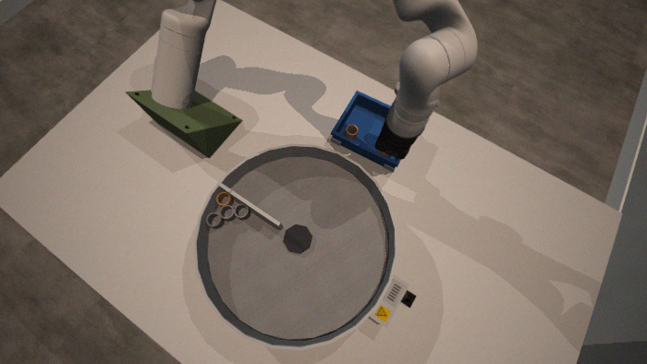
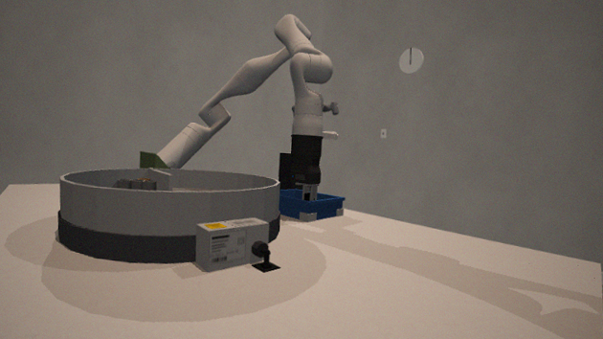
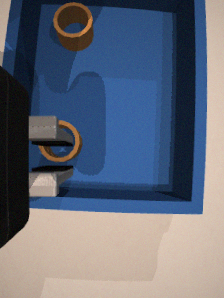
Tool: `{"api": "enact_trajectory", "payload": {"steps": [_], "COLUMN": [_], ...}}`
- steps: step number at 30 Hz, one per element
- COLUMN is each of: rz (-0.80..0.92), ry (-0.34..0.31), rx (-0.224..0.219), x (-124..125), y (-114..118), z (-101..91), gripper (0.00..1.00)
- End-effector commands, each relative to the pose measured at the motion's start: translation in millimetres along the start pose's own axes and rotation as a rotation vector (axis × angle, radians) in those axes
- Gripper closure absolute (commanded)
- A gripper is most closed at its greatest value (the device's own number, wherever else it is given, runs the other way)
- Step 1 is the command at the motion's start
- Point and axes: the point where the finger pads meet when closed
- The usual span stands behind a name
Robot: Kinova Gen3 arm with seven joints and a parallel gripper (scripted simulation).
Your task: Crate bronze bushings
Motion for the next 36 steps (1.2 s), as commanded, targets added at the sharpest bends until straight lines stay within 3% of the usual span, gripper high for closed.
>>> {"api": "enact_trajectory", "payload": {"steps": [1, 36], "rz": [0.000, 0.000], "ry": [-0.001, -0.001], "rx": [-0.003, -0.002], "x": [-0.2, 0.0], "y": [0.7, 0.6], "z": [-1.2, -12.7], "gripper": [0.58, 0.58]}}
Point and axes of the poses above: the point where the finger pads meet when closed, its own z axis out along the fingers, its own y axis across the jaws, x = y × z, and after that the axes turned 7 degrees about z, right-handed
